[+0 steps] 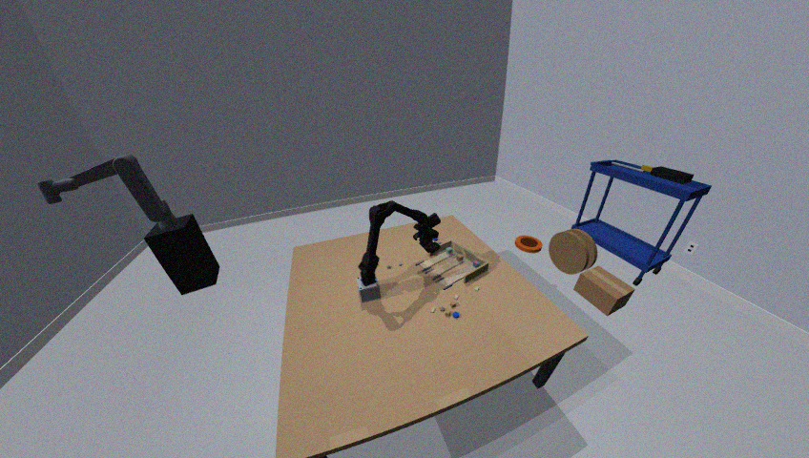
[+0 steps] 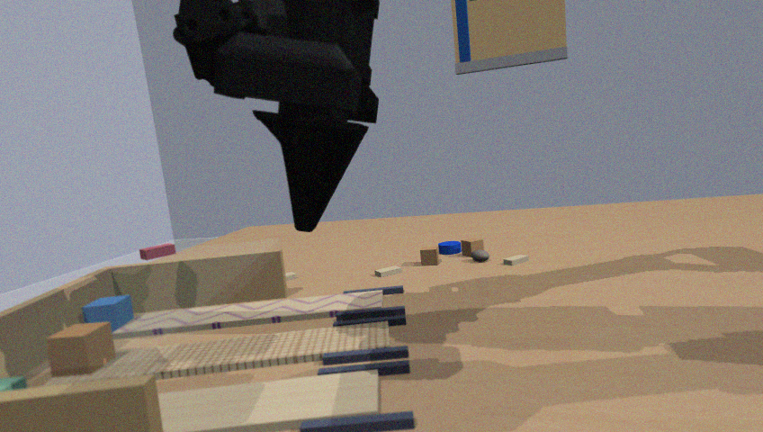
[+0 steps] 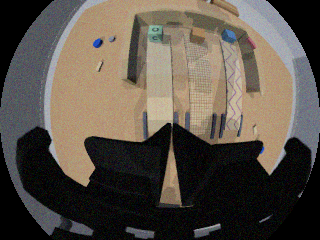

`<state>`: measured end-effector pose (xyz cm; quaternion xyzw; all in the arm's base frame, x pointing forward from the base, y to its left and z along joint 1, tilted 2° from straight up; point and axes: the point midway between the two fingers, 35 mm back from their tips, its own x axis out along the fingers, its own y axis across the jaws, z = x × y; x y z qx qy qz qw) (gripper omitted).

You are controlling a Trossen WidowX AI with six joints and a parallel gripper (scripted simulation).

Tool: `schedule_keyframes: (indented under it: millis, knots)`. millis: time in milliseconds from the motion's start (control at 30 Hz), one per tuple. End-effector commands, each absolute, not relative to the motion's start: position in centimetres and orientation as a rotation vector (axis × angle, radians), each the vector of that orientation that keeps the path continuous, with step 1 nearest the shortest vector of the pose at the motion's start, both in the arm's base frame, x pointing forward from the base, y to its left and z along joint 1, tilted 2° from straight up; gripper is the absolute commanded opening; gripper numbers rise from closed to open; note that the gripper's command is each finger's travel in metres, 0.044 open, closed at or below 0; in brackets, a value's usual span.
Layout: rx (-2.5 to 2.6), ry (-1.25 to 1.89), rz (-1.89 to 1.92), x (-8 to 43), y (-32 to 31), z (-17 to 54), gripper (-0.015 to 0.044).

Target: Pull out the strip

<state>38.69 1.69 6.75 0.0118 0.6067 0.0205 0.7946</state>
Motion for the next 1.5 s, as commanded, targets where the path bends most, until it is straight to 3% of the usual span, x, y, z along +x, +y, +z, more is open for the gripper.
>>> schedule_keyframes:
  millis: [0, 1467]
  knots:
    - [-0.021, 1.491, 0.083, 39.1, 3.3, 4.4, 0.0000]
    - [-0.028, 1.521, 0.090, 39.1, 3.8, -2.0, 0.0000]
